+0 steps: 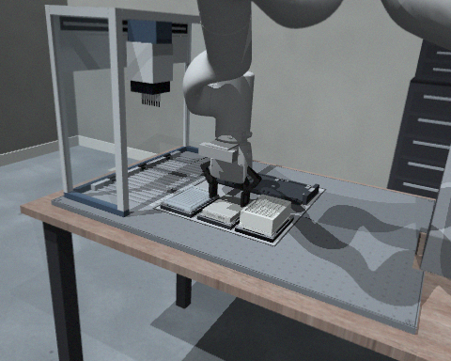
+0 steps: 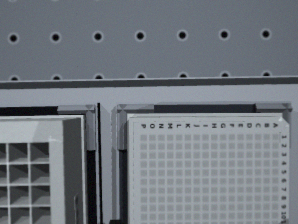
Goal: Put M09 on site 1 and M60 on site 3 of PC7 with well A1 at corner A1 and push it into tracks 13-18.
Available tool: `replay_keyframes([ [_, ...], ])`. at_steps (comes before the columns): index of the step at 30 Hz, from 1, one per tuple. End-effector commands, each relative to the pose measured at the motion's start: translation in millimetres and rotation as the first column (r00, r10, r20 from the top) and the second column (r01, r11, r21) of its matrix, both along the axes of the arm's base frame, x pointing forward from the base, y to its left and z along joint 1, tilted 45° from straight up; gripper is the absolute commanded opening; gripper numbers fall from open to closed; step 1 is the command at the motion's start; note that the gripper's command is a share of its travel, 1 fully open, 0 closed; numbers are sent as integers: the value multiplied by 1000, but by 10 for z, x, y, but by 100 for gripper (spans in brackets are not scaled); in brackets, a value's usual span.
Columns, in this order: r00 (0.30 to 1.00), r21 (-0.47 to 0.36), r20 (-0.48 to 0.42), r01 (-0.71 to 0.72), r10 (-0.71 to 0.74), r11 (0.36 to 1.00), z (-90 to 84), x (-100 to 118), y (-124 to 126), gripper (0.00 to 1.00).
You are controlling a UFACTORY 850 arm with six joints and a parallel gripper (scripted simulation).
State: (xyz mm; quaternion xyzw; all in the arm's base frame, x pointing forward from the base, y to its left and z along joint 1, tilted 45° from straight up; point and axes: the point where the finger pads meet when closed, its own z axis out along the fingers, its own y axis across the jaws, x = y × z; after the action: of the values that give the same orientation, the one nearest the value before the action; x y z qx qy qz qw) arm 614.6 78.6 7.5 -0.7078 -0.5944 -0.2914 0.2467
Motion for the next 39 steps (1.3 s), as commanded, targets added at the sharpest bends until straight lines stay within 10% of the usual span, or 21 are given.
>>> replay_keyframes([
  [1, 1000, 0, 2, 1, -1, 1000, -5, 10, 5, 100],
  [39, 1000, 0, 2, 1, -1, 1000, -123, 30, 121, 100],
])
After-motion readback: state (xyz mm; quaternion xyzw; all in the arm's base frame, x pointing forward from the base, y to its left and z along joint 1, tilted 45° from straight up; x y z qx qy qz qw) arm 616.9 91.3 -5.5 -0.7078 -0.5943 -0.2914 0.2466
